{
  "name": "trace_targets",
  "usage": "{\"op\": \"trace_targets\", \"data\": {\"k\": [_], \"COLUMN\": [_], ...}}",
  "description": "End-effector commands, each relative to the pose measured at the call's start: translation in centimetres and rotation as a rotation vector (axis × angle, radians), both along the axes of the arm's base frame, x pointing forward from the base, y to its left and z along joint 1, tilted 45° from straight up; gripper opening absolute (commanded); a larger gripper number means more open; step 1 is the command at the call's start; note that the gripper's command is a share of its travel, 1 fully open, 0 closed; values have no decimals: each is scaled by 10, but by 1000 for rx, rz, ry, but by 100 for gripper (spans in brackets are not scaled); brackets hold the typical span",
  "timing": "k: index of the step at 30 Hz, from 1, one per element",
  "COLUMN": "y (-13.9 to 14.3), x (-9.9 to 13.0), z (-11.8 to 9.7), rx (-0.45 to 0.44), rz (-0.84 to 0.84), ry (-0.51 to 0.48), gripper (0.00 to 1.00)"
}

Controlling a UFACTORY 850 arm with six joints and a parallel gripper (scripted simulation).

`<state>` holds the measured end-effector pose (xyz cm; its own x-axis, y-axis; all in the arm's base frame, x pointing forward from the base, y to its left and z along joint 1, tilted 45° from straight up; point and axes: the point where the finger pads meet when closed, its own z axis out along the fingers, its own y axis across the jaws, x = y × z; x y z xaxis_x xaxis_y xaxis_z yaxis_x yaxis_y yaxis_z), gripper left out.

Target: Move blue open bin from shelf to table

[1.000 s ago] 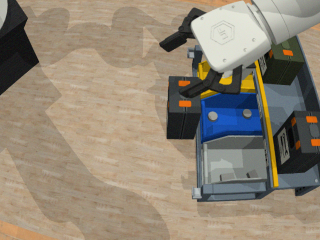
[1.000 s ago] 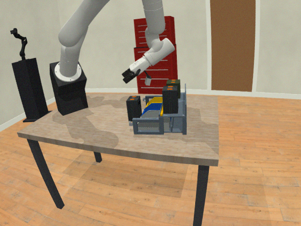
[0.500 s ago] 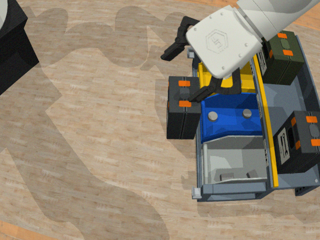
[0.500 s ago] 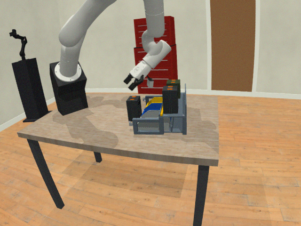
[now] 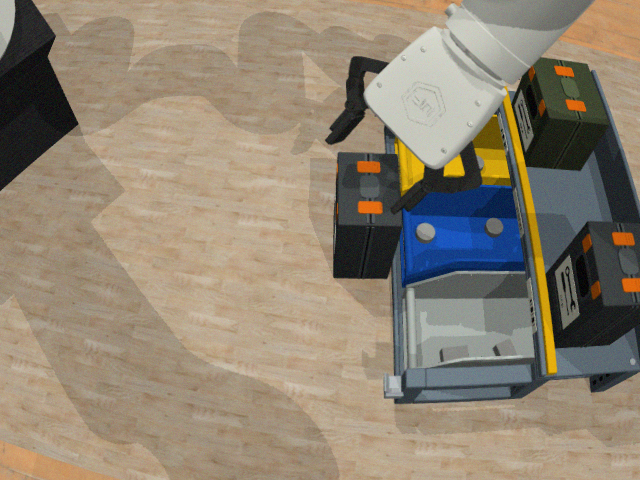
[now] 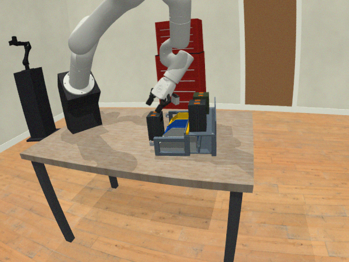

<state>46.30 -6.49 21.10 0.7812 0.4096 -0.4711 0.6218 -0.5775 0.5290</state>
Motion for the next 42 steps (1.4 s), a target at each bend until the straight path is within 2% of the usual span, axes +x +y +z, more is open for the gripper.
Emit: {"op": "trace_targets", "data": {"k": [1, 3, 8, 20, 25, 37, 42], "y": [0, 0, -3, -3, -2, -2, -2], "x": [1, 1, 21, 21, 14, 14, 10], "z": [0, 0, -19, -19, -13, -13, -9], "rx": [-1, -1, -1, -1, 0, 0, 0], "rz": [5, 5, 264, 264, 522, 522, 780], "ry": [-4, -4, -4, -4, -3, -3, -3], "gripper": [100, 100, 100, 100, 100, 100, 100]}}
